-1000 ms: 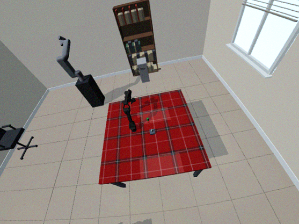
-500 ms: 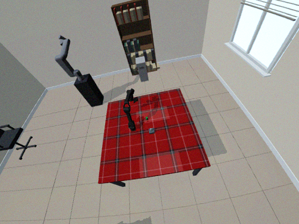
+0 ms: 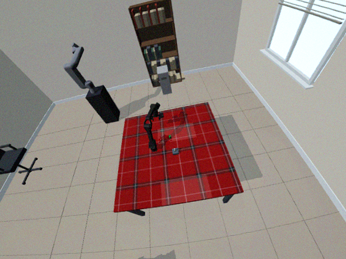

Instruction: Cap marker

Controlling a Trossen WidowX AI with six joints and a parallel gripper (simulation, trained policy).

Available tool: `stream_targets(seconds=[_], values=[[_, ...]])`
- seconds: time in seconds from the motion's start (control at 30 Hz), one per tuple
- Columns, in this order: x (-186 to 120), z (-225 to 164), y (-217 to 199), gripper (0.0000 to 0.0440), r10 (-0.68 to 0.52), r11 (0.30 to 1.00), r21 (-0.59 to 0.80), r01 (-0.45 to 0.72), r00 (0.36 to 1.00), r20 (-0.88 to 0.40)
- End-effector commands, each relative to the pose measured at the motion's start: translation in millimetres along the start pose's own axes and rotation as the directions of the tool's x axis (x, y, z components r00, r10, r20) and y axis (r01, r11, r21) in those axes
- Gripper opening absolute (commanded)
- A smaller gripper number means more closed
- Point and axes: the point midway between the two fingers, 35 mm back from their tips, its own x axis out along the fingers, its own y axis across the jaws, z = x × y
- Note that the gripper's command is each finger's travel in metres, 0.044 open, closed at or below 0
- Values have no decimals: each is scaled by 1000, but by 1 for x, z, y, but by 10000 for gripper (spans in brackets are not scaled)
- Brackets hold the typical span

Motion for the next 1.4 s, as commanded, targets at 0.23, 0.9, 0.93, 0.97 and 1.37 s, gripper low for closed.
stream_targets(seconds=[0.23,0.9,0.93,0.97,1.37], values=[[-5,-21,-32,325,-33,996,85,35,999,-27],[-14,-63,-87,323,-86,964,245,99,994,-61],[-15,-65,-90,323,-88,962,253,101,994,-63],[-15,-67,-92,323,-89,960,260,103,994,-66],[-16,-96,-117,320,-94,932,342,122,991,-97]])
